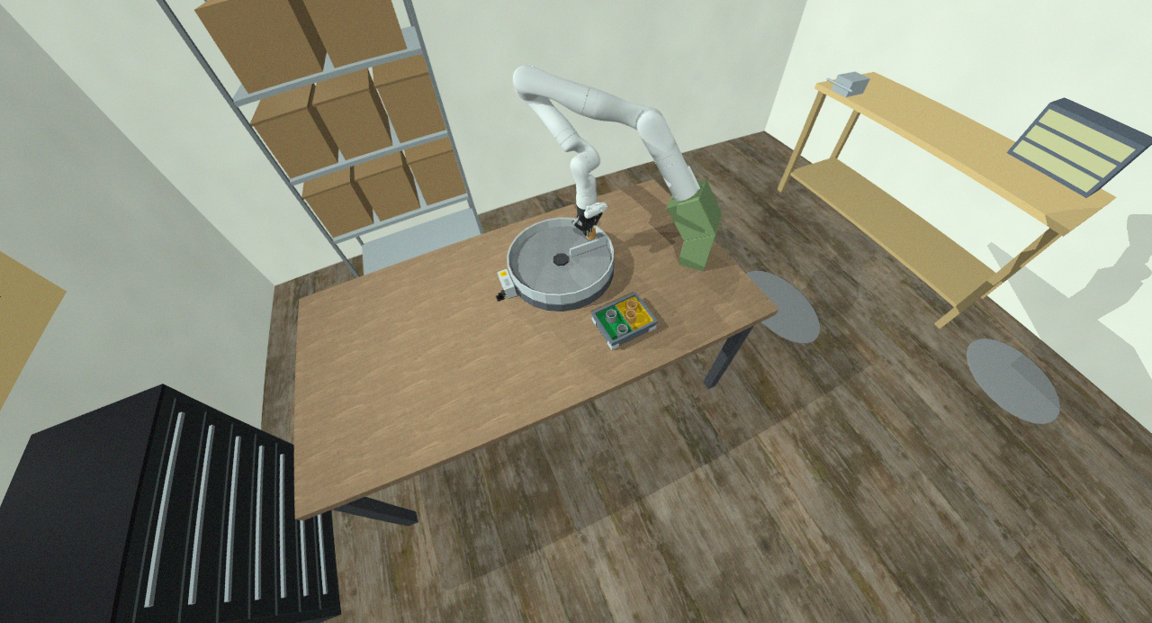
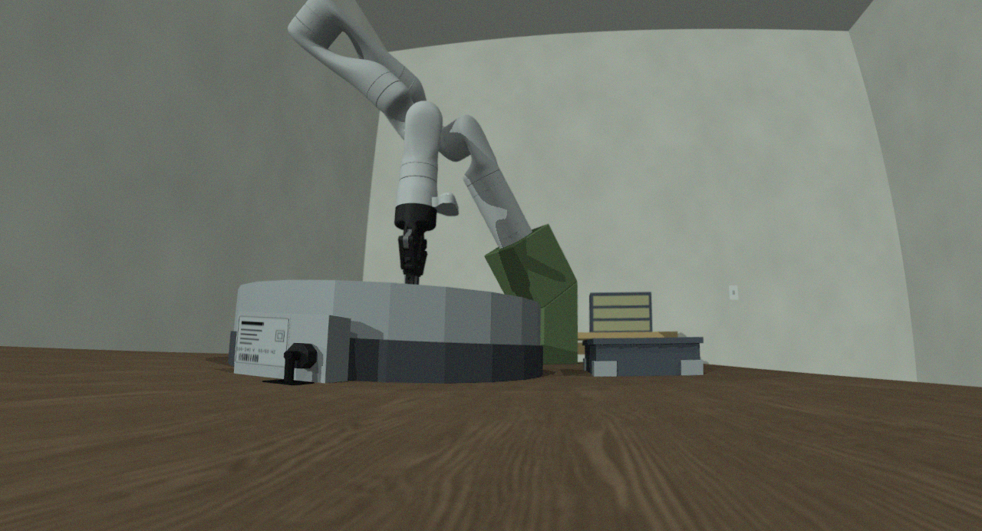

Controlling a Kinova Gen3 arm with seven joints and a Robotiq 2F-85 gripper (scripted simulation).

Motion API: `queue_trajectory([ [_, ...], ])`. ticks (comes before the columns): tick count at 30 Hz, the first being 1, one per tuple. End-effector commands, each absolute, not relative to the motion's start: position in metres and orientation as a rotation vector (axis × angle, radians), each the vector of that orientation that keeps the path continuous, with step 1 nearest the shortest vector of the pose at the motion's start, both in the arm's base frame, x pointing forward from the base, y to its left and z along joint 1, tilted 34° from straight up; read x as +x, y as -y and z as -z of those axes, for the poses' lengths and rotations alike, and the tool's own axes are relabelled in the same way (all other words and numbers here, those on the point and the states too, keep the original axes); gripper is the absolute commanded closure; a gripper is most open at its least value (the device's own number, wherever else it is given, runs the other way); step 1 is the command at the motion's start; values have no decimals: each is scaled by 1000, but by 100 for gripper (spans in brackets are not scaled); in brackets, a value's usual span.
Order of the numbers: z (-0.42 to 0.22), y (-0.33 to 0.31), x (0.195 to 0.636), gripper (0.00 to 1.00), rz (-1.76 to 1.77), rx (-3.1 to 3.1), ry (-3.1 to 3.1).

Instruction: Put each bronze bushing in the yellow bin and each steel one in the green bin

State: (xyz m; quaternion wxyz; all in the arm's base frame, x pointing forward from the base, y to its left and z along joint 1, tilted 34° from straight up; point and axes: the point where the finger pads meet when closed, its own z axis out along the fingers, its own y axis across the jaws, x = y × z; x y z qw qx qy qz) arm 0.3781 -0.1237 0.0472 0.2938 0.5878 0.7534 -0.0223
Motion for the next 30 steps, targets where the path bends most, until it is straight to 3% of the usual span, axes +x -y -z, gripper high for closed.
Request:
queue_trajectory([
  [1, -48, 124, 378, 100, 58, 1564, -2005],
  [30, -87, 106, 359, 100, 58, 1564, -2005],
])
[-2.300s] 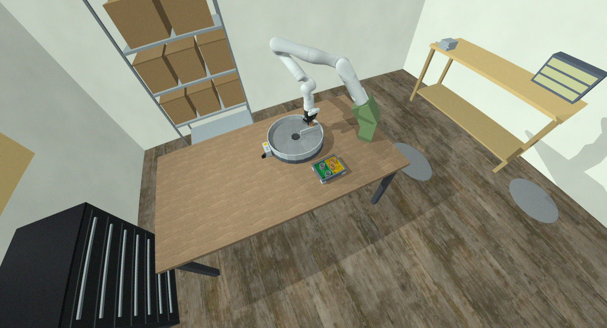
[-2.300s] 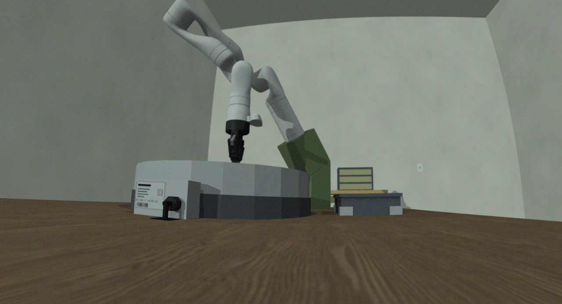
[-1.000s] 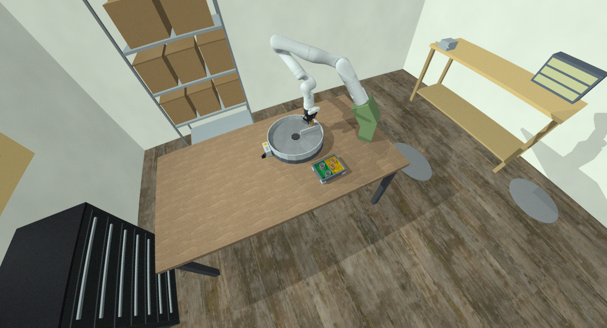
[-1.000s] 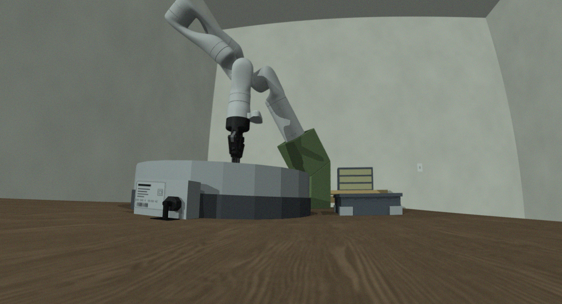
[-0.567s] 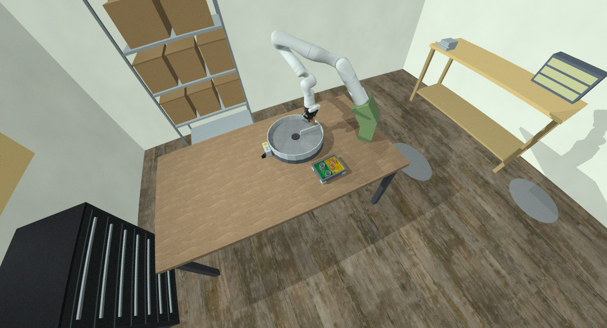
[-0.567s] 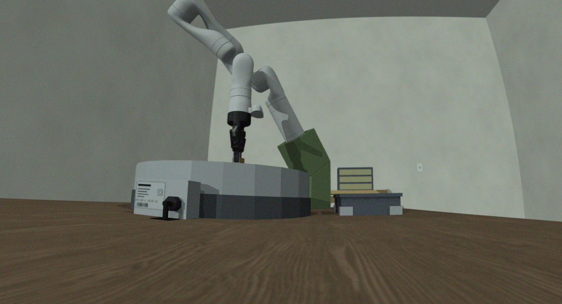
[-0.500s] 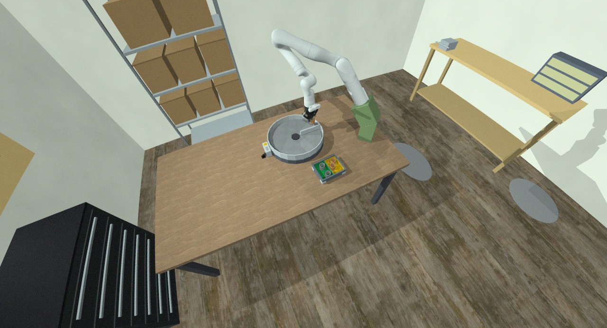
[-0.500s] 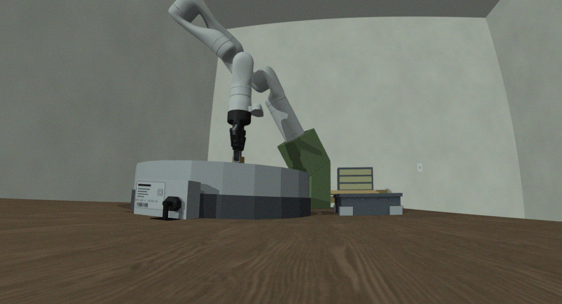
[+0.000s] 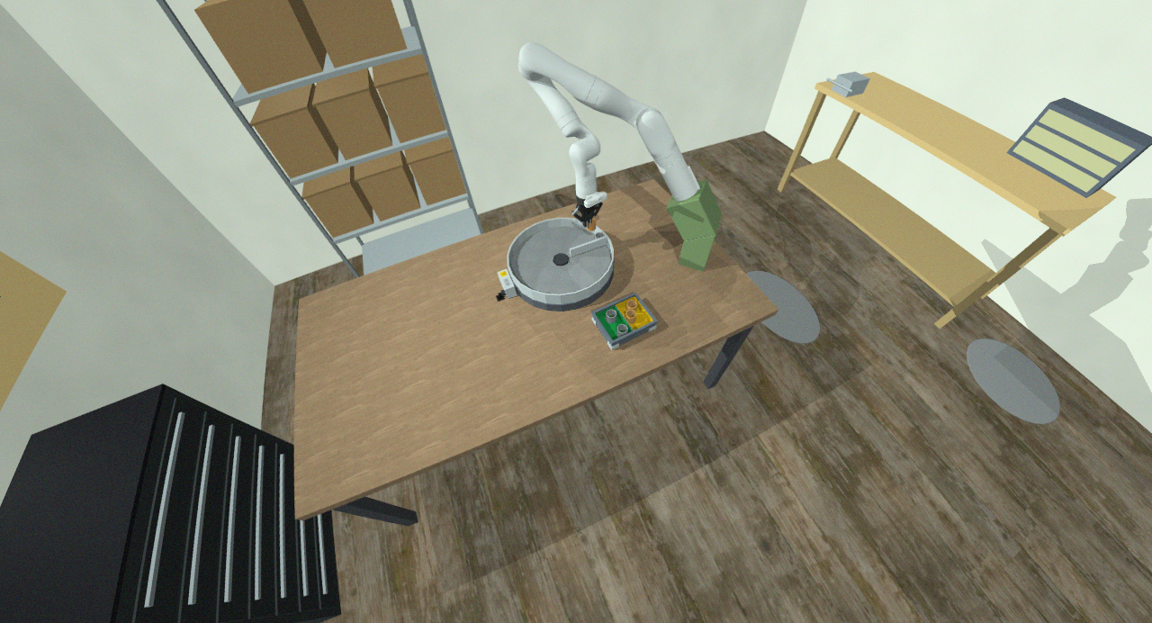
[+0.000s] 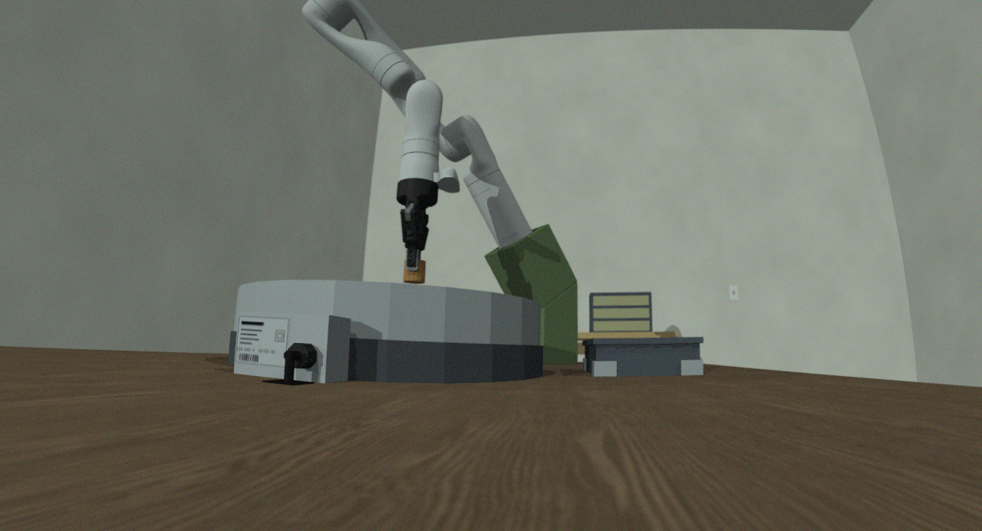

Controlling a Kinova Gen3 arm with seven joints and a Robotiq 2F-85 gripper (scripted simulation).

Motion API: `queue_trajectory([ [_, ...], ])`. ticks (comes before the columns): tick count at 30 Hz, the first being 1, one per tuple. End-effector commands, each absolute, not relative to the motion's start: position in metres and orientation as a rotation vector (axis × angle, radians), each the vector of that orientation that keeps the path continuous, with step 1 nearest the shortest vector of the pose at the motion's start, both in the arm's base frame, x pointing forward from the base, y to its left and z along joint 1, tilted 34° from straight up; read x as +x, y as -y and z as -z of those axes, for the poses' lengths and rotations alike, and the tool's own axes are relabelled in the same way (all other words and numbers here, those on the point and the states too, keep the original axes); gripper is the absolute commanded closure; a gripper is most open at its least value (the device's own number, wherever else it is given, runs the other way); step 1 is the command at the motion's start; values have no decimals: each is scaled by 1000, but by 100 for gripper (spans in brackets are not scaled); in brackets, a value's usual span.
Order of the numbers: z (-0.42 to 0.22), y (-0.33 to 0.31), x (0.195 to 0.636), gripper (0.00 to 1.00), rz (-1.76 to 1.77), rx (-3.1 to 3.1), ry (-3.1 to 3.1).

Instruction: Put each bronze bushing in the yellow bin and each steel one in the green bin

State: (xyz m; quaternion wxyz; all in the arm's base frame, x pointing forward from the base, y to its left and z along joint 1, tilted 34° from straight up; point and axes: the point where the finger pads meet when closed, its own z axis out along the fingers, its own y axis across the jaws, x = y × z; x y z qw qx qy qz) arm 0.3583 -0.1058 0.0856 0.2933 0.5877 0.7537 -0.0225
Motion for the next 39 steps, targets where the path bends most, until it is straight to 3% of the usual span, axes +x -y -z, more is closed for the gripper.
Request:
queue_trajectory([
  [1, -81, 95, 358, 100, 59, 1564, -2007],
  [39, 14, -103, 349, 100, 59, 1564, -2006],
])
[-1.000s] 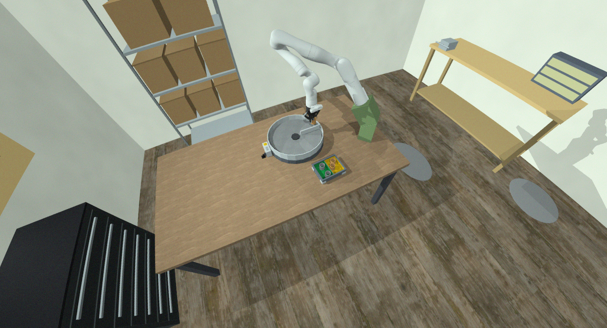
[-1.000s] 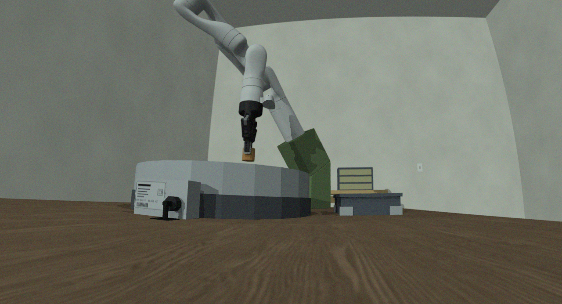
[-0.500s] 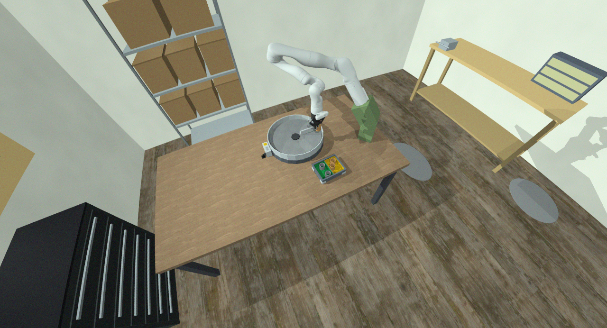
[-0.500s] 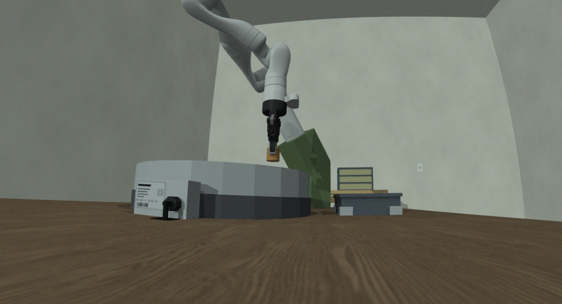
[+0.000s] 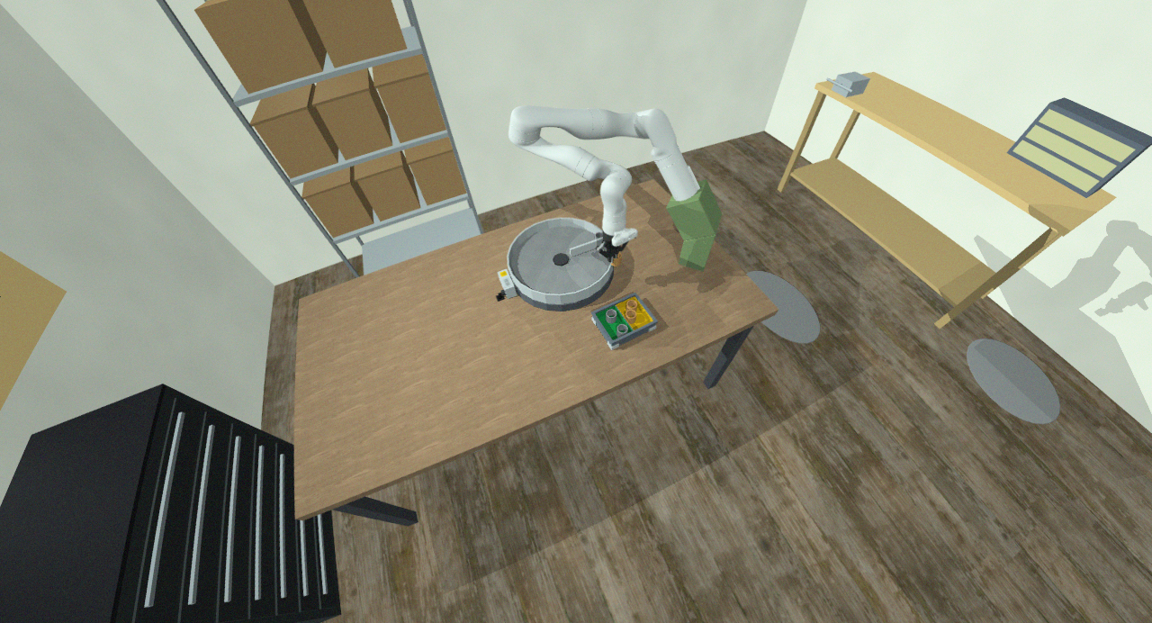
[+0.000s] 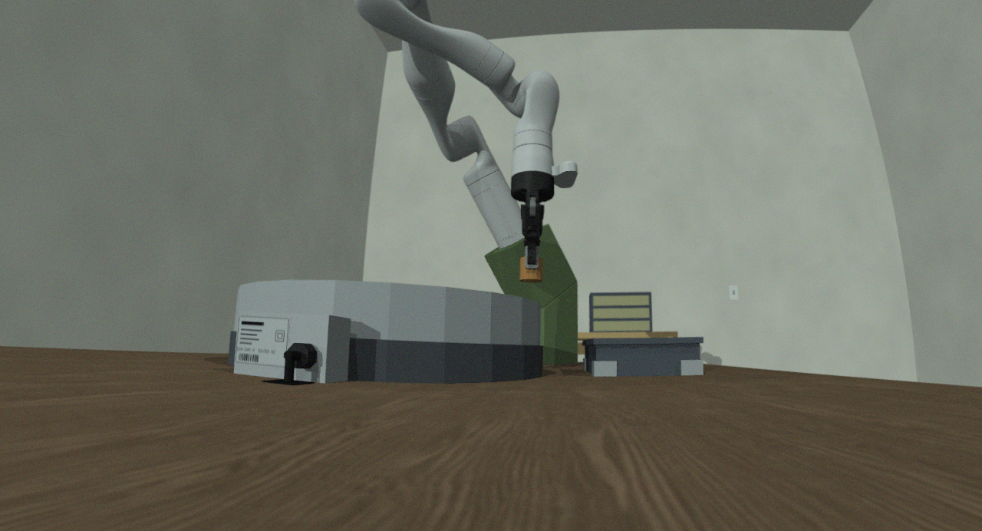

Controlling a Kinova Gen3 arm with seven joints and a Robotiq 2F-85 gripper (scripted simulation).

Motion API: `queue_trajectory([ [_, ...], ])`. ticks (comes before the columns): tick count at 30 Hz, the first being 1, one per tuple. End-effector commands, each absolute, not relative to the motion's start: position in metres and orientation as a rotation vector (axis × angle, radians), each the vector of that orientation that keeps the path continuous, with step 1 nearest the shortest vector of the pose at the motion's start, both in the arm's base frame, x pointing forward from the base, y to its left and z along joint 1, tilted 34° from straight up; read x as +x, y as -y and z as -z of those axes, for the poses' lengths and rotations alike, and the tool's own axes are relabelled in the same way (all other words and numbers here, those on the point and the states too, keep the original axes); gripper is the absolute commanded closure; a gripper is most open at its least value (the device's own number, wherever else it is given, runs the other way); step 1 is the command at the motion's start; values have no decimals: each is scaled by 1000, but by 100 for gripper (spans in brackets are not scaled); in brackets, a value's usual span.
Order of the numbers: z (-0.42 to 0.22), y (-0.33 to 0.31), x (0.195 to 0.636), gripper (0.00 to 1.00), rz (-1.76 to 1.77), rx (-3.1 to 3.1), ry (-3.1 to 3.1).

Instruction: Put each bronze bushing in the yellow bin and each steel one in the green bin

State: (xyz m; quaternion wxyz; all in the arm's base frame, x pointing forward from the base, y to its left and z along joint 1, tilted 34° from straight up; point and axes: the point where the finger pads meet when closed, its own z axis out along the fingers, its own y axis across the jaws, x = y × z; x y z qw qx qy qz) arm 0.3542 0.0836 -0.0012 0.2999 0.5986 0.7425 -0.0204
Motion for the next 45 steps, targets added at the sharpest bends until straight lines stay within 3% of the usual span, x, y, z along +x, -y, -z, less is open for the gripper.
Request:
queue_trajectory([
  [1, 14, -103, 349, 100, 59, 1564, -2006],
  [23, 64, -207, 344, 100, 58, 1564, -2006],
  [28, 89, -258, 342, 100, 58, 1564, -2005],
  [45, 88, -259, 342, 100, 57, 1565, -2006],
])
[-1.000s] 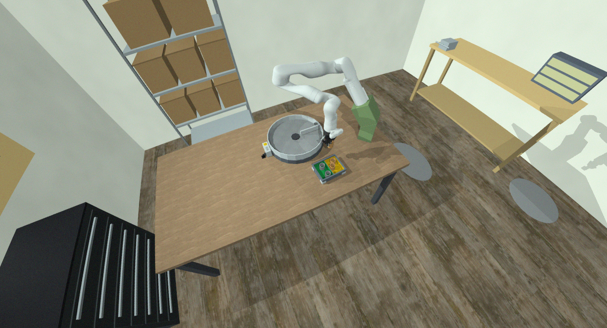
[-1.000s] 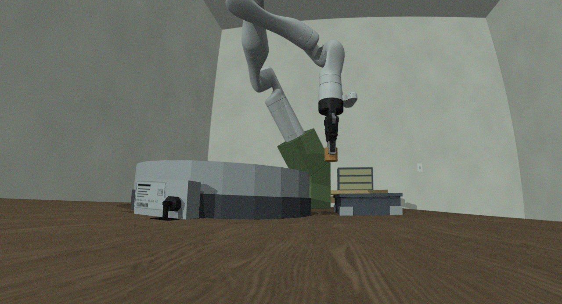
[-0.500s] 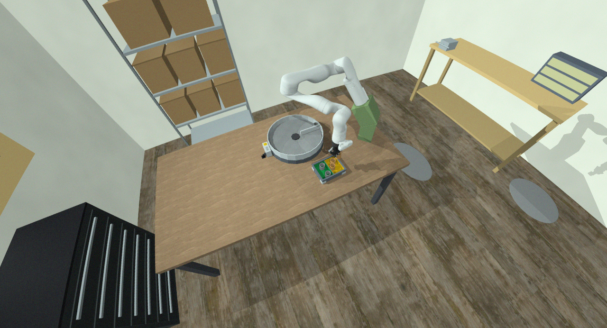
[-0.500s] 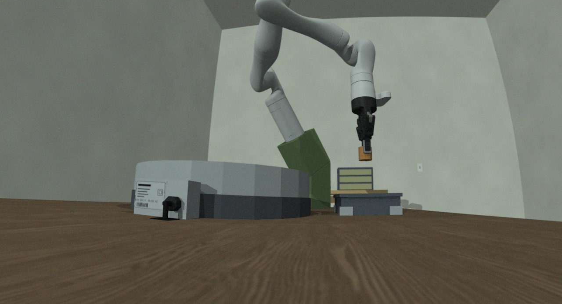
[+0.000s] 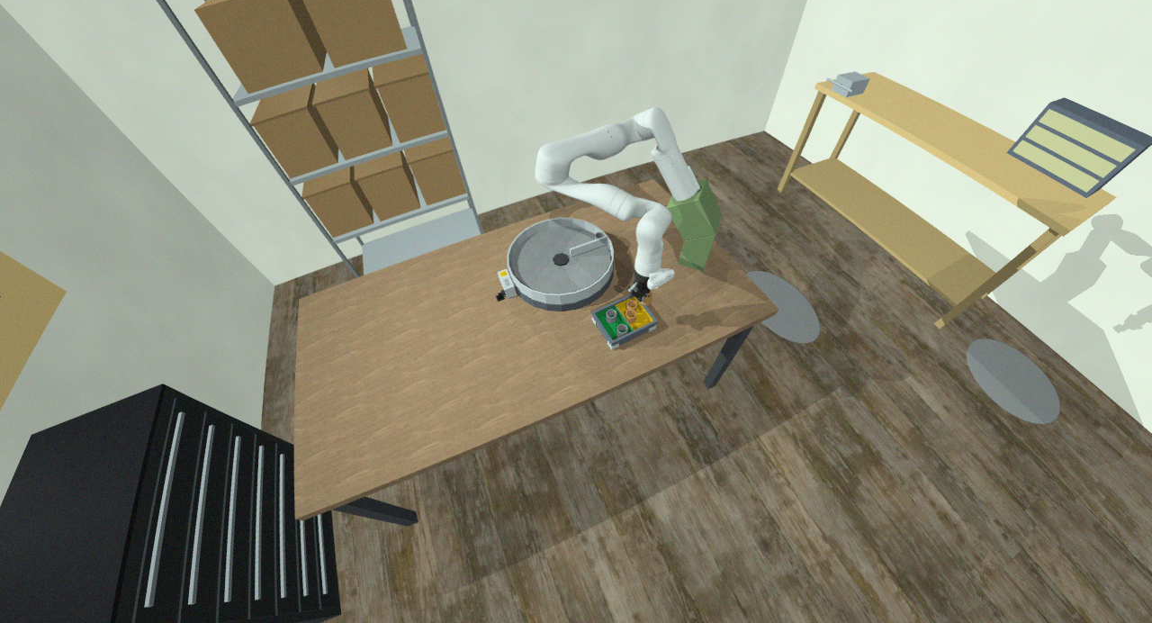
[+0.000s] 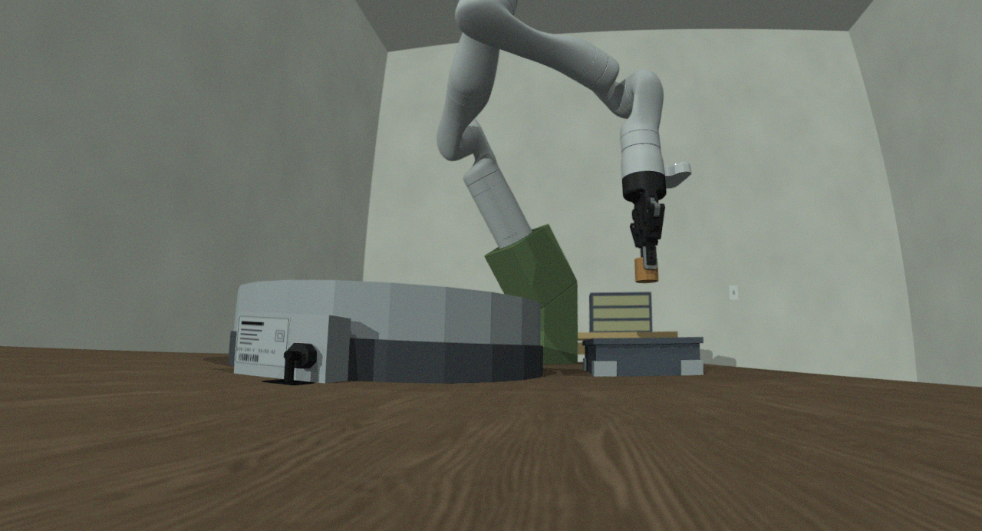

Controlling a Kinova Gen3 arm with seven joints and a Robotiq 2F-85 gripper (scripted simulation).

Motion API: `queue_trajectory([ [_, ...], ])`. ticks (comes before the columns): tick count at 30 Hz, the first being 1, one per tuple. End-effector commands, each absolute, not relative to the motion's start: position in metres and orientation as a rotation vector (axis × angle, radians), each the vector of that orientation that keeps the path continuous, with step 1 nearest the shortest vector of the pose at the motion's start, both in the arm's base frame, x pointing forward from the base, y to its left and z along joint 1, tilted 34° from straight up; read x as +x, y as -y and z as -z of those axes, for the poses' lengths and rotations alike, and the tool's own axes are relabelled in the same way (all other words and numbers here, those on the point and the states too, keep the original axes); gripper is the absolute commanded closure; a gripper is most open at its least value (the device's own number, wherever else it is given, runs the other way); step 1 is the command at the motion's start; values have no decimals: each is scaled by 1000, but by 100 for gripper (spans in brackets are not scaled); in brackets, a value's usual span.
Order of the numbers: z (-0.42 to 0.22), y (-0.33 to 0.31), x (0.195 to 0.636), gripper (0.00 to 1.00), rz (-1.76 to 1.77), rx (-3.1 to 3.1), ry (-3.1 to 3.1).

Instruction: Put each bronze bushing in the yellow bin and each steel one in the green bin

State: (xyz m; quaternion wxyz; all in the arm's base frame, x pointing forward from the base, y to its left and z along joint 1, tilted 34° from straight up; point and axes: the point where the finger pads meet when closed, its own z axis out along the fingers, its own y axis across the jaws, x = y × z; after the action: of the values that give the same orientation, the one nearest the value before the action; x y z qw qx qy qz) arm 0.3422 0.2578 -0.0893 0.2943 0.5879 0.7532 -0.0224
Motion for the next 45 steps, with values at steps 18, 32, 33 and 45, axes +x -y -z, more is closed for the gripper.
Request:
queue_trajectory([
  [18, 123, -243, 360, 100, 57, 1564, -2007],
  [32, 146, -232, 371, 100, 57, 1564, -2007],
  [33, 150, -231, 373, 100, 57, 1564, -2006],
  [45, 165, -224, 381, 100, 57, 1564, -2006],
])
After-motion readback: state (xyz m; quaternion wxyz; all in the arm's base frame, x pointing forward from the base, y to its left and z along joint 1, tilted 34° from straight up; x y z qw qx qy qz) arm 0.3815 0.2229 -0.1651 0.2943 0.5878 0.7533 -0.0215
